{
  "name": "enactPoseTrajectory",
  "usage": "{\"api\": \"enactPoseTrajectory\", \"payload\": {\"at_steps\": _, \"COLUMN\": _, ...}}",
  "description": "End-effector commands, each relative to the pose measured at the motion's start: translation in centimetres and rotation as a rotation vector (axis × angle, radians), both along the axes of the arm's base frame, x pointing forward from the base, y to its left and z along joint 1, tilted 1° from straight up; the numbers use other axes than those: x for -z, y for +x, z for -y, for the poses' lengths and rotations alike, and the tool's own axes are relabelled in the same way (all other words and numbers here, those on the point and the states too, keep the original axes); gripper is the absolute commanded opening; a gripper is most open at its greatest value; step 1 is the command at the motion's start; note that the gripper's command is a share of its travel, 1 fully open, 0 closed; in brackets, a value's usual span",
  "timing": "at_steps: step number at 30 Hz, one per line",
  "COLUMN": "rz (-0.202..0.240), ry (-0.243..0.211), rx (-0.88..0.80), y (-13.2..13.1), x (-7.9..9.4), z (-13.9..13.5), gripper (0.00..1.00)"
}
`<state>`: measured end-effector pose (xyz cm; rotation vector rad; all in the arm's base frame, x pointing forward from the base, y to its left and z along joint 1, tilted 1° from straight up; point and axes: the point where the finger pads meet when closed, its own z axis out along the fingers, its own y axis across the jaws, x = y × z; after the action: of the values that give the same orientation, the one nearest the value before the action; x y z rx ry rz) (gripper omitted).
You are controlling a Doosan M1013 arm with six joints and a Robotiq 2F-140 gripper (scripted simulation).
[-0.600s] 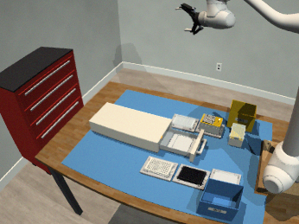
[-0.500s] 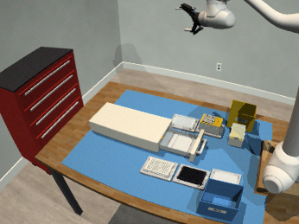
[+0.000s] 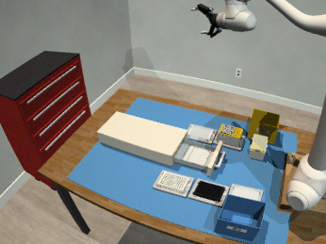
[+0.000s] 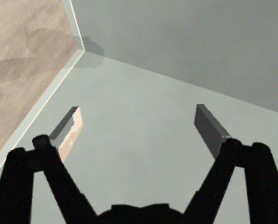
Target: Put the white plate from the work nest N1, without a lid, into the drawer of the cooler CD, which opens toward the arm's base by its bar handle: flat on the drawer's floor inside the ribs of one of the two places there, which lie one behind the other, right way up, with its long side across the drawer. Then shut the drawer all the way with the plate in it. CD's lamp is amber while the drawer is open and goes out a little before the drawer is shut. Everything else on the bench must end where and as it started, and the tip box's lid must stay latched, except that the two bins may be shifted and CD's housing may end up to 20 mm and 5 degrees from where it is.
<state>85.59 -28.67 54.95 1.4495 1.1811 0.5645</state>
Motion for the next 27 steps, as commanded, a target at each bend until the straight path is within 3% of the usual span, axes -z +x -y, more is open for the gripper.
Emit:
{"api": "enactPoseTrajectory", "payload": {"at_steps": 1, "rz": -0.022, "ry": -0.048, "rx": -0.037, "y": 0.2, "x": 0.0, "z": -0.9, "gripper": 0.00}}
{"api": "enactPoseTrajectory", "payload": {"at_steps": 12, "rz": -0.137, "ry": -0.326, "rx": -0.247, "y": 1.3, "x": 0.6, "z": -6.3, "gripper": 0.00}}
{"api": "enactPoseTrajectory", "payload": {"at_steps": 14, "rz": -0.152, "ry": -0.366, "rx": -0.277, "y": 1.4, "x": 0.8, "z": -7.3, "gripper": 0.00}}
{"api": "enactPoseTrajectory", "payload": {"at_steps": 16, "rz": -0.152, "ry": -0.366, "rx": -0.277, "y": 1.4, "x": 0.8, "z": -7.3, "gripper": 0.00}}
{"api": "enactPoseTrajectory", "payload": {"at_steps": 27, "rz": -0.241, "ry": -0.626, "rx": -0.468, "y": 1.7, "x": 2.0, "z": -12.6, "gripper": 0.00}}
